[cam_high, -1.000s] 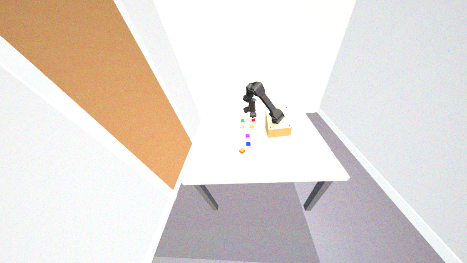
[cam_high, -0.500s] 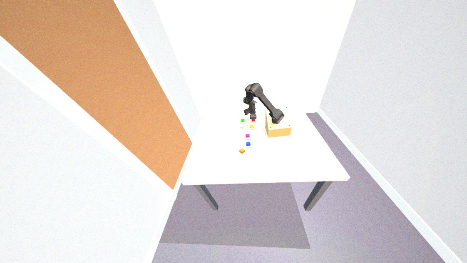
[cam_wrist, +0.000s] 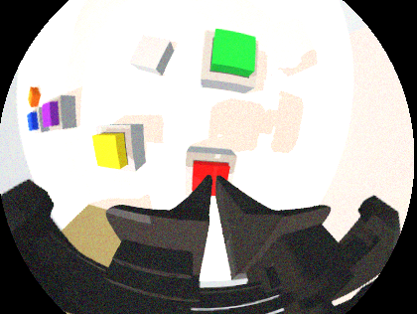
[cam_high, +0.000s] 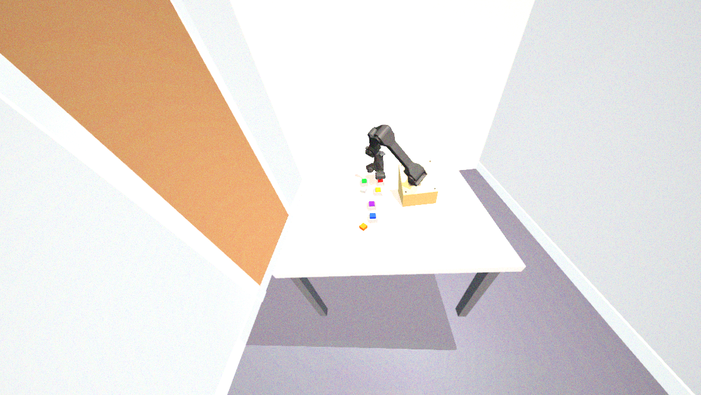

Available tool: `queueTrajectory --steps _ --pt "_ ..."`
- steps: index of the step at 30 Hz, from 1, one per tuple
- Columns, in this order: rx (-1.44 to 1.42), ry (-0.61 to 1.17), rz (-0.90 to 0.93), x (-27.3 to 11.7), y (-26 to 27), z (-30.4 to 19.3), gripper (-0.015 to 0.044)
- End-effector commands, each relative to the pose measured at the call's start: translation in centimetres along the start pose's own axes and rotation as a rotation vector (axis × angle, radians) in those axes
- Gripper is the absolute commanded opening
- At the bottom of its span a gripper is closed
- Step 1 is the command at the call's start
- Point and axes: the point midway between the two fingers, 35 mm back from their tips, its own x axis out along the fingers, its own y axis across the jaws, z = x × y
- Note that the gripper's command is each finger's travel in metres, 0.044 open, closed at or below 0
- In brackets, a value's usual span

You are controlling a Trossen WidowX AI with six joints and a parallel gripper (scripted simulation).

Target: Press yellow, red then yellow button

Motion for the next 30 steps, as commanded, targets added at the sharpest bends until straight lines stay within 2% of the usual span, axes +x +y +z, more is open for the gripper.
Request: queueTrajectory --steps 1,10,14,21,23,26,30 --pt "0.008 0.004 0.009 0.2 0.2 -0.2 0.002" --pt "0.008 0.004 0.009 0.2 0.2 -0.2 0.002" --pt "0.008 0.004 0.007 -2.8 0.1 -0.2 0.002" --pt "0.009 0.004 0.008 -3.1 0.1 -0.2 0.002" --pt "0.009 0.004 0.007 -4.4 0.0 -0.1 0.002" --pt "0.009 0.005 0.006 -8.9 0.0 -0.2 0.002" --pt "0.009 0.005 0.006 -9.3 0.0 -0.2 0.002"
